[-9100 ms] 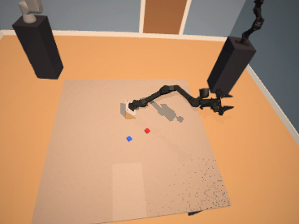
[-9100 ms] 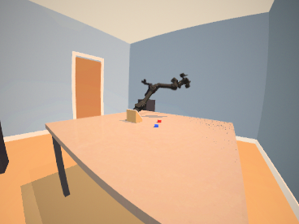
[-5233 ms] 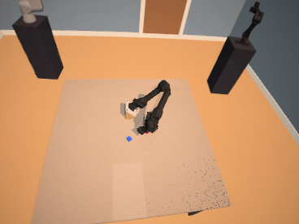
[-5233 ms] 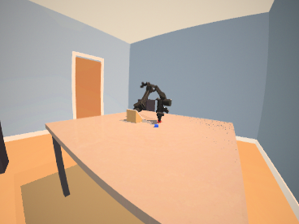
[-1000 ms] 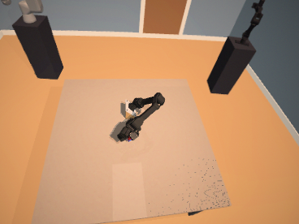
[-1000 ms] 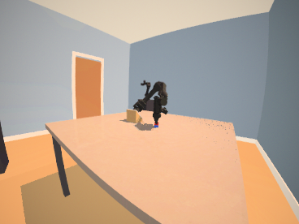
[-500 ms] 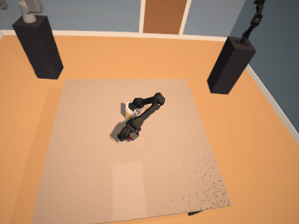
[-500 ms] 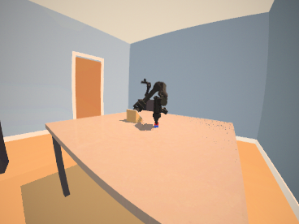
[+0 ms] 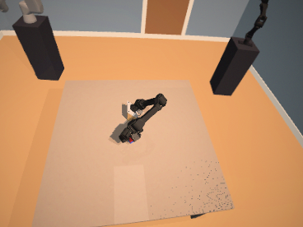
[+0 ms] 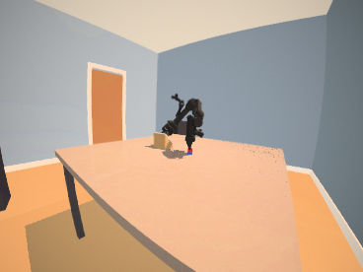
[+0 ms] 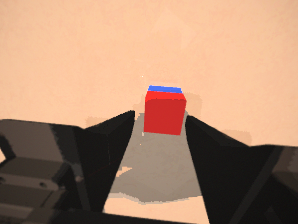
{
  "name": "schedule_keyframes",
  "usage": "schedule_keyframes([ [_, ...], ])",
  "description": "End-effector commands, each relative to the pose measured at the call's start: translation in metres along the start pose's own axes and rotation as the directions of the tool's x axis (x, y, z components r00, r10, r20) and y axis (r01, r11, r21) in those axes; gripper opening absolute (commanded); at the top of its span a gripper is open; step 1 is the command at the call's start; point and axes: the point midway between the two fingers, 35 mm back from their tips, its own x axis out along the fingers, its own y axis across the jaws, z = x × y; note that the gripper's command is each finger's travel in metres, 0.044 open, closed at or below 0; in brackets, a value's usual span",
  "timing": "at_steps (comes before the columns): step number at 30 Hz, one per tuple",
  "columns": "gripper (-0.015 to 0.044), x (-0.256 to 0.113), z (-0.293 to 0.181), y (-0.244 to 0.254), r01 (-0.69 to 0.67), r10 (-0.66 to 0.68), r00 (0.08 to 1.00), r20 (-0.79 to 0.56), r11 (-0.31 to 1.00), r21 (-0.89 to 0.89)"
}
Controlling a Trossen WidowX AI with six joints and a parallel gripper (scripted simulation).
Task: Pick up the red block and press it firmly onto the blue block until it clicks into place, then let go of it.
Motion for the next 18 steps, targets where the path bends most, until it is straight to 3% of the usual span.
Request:
schedule_keyframes([
  [1,0.022,-0.047,0.002,-0.006,0.02,-0.02,1.0,0.008,1.0,-0.005],
  [5,0.022,-0.091,-0.001,-0.001,0.016,-0.016,1.0,0.01,1.0,-0.004],
  [18,0.022,-0.091,0.001,-0.006,0.016,-0.016,1.0,0.01,1.0,-0.005],
])
